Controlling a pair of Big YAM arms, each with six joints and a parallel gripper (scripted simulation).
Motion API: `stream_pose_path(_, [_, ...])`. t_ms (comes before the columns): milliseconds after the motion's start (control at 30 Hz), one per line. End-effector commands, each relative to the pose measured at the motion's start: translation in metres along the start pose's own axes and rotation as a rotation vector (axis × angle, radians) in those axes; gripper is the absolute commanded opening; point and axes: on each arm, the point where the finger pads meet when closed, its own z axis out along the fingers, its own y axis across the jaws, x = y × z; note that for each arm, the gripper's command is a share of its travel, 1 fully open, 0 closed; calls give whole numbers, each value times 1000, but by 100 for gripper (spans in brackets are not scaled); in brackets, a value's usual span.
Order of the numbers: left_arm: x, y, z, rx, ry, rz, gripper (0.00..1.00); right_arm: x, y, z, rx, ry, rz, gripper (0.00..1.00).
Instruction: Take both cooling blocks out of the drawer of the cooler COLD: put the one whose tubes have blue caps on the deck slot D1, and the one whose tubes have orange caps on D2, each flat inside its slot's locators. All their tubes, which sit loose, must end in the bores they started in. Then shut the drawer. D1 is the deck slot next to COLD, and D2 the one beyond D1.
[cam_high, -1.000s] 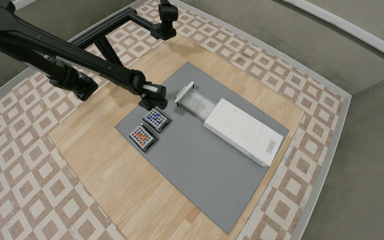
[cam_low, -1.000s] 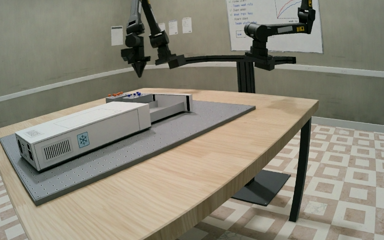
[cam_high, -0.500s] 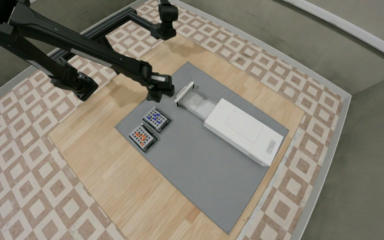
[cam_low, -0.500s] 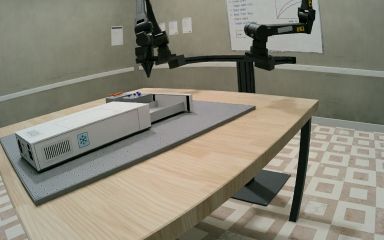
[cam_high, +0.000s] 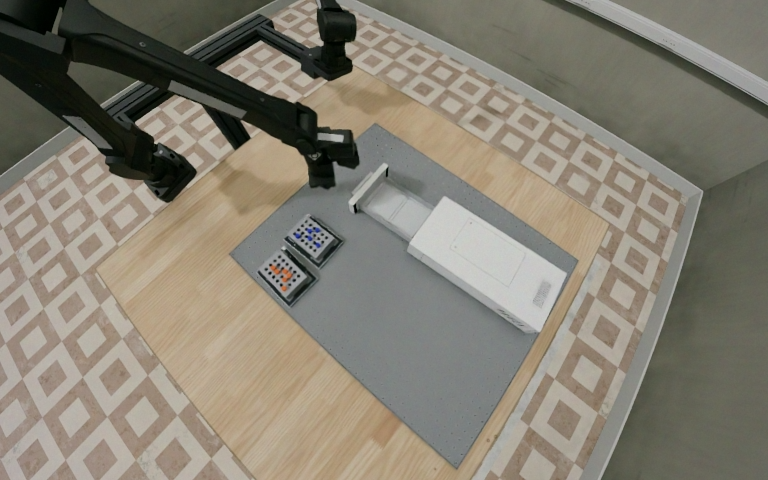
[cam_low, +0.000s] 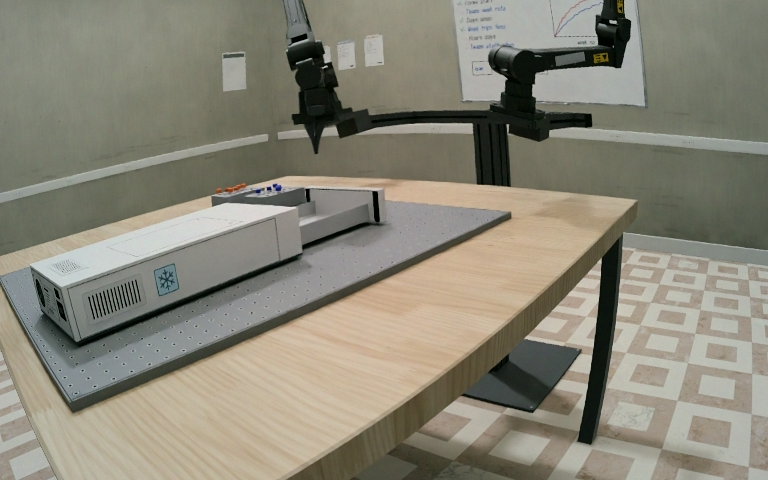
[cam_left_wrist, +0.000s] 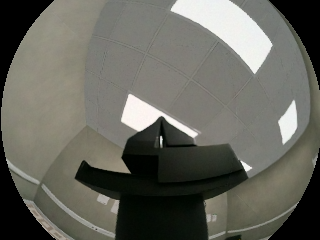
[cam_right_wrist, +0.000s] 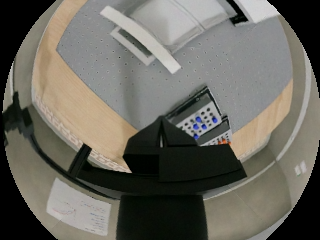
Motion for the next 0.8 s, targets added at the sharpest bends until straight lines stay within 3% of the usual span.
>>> stream_pose_path(0, [24, 1, 8, 2, 35, -2, 0, -36, 21, -3, -2, -20, -212, 0])
stream_pose_path(767, [24, 1, 8, 2, 35, -2, 0, -87, 91, -3, 1, -23, -769, 0])
